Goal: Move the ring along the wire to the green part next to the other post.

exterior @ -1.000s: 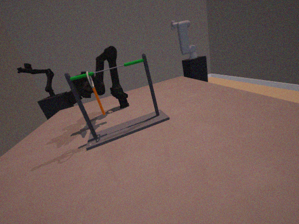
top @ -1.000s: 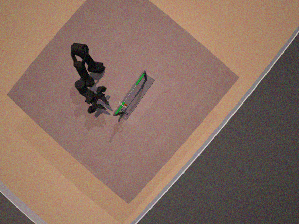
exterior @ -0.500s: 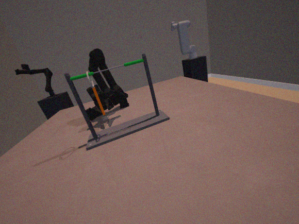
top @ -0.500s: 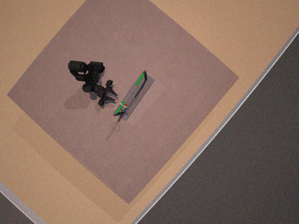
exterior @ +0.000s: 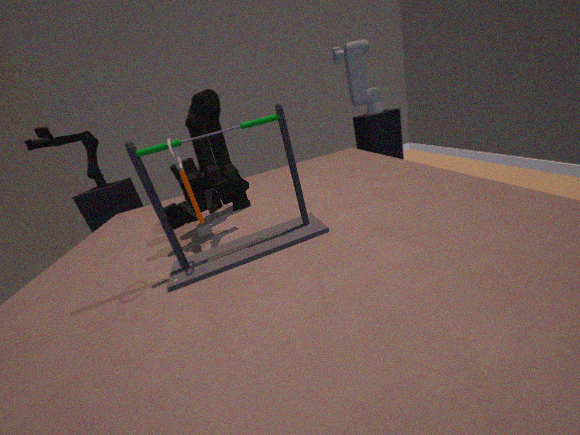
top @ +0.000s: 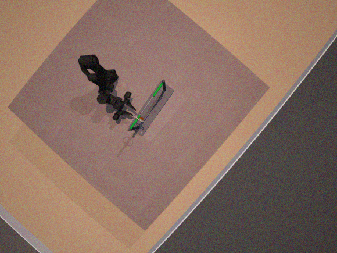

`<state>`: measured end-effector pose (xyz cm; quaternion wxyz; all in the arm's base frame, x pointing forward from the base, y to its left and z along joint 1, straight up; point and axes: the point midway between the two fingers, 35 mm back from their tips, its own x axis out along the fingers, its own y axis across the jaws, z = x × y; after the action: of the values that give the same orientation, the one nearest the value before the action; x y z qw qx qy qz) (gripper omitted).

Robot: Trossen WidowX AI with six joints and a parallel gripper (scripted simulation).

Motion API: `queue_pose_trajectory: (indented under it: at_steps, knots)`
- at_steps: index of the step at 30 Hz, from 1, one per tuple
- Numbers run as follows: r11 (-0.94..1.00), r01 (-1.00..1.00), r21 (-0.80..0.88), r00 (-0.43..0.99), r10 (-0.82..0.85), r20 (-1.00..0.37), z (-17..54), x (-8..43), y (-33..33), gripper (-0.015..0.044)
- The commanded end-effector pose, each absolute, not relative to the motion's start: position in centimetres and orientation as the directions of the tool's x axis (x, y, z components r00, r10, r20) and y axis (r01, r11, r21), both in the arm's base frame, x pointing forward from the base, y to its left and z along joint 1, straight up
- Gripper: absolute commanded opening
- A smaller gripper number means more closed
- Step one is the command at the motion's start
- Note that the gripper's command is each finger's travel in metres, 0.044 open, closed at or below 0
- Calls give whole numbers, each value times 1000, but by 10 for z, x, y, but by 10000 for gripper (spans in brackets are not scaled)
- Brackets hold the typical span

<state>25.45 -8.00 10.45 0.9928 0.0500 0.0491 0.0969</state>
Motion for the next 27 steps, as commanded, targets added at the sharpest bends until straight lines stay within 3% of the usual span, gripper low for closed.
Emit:
queue_pose_trajectory:
  at_steps: [1,27]
  knots:
    - [984,-163,64,982,168,-84,114,263,-79,160]
    - [995,-102,-11,992,101,-73,138,296,-72,160]
